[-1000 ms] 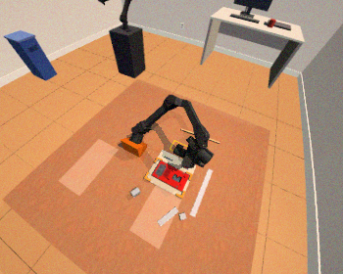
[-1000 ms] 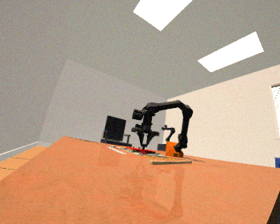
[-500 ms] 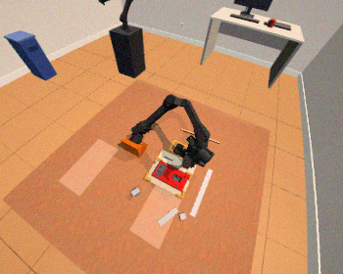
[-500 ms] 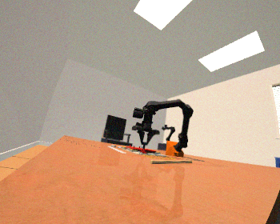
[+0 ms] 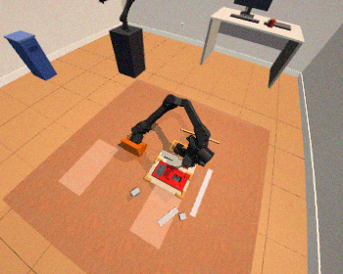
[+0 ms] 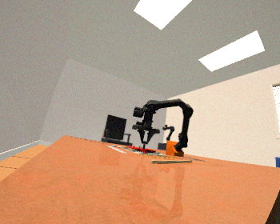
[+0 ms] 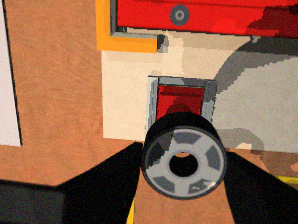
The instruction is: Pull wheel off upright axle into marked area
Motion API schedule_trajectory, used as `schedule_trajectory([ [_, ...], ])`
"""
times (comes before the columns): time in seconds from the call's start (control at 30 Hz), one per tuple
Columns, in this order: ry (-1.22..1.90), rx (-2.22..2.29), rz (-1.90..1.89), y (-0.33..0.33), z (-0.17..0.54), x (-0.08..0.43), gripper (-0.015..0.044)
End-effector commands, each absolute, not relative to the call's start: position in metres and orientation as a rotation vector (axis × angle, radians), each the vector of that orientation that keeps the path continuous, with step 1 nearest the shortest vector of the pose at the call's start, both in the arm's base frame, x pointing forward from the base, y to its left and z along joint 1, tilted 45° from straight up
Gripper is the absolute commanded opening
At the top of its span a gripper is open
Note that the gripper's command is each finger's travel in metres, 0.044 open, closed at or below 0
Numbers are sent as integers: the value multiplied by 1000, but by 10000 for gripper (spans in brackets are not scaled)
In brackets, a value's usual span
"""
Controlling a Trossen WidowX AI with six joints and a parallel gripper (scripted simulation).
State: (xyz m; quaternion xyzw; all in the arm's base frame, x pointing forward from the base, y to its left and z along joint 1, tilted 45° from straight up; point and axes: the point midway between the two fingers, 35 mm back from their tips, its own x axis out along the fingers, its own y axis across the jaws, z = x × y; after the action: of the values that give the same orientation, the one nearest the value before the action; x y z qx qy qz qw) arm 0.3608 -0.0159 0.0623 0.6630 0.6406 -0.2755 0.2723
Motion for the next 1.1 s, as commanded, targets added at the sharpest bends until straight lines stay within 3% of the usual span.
schedule_trajectory([
  [0.0, 1719, 1779, -736, -18, 65, 362, 0],
  [0.57, 1719, 1779, -737, -42, 90, 358, 0],
  [1.07, 1721, 1776, -736, -10, 114, 340, 0],
])
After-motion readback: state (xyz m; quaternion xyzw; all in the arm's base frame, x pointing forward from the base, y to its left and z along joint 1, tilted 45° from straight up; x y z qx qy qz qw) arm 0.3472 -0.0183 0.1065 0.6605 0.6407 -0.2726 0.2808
